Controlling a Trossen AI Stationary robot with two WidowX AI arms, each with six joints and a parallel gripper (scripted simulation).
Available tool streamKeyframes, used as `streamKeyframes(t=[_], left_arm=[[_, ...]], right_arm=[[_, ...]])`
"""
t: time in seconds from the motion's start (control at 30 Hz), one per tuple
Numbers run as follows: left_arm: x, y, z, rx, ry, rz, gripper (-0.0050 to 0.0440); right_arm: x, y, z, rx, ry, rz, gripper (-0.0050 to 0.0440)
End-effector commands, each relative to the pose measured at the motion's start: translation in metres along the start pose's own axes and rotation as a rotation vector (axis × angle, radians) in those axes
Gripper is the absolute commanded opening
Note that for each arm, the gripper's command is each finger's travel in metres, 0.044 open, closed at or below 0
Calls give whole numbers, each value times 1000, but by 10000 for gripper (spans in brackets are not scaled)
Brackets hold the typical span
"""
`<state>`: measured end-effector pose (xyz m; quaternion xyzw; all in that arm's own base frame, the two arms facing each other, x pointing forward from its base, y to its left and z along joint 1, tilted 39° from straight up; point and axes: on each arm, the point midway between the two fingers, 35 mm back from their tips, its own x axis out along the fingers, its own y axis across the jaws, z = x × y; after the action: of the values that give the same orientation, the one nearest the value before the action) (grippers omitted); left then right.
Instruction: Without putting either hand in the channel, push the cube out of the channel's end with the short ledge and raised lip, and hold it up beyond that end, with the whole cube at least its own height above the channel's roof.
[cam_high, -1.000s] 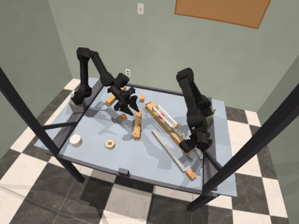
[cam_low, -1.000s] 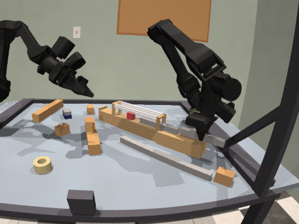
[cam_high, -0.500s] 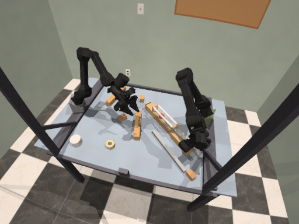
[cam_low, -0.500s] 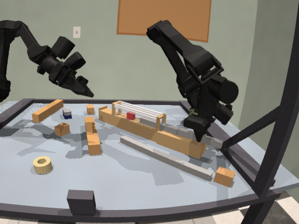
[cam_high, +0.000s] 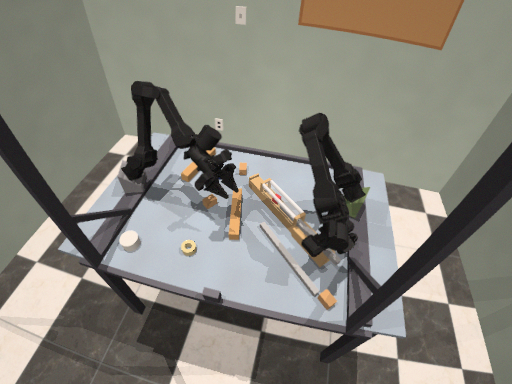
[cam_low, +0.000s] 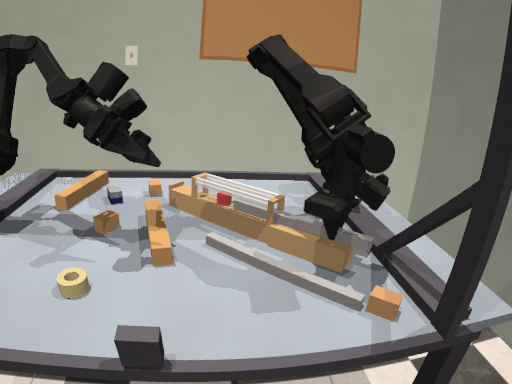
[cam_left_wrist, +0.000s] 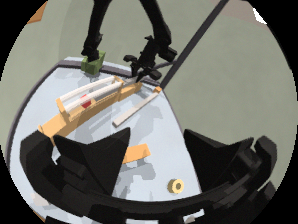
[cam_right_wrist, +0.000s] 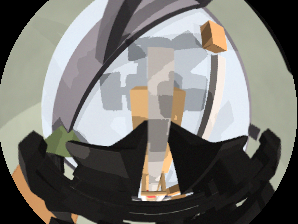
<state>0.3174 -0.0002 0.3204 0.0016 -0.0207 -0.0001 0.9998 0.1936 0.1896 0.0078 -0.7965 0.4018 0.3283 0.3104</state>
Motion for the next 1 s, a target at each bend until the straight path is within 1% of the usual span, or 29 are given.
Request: streamKeyframes(t=[0.0,0.27,0.37,0.53,0.83,0.93,0.97], left_arm=[[-2,0,9,-3,-24,-1,327],[-2,0,9,-3,-24,-1,327],[-2,0,9,-3,-24,-1,327],[-2,0,9,-3,-24,-1,327],[-2,0,9,-3,-24,-1,327],[-2,0,9,-3,-24,-1,327],[-2,0,9,-3,-24,-1,327]], right_arm=[[-6,-4,-7,13,-11,-19,0],[-5,-4,-18,12,-10,-19,0],[-6,-4,-17,13,-10,-19,0],[-5,-4,-26,13,-9,-19,0],[-5,-4,-38,12,-8,-19,0],[-5,-4,-37,13,-9,-19,0],[-5,-4,-41,12,-8,-19,0]])
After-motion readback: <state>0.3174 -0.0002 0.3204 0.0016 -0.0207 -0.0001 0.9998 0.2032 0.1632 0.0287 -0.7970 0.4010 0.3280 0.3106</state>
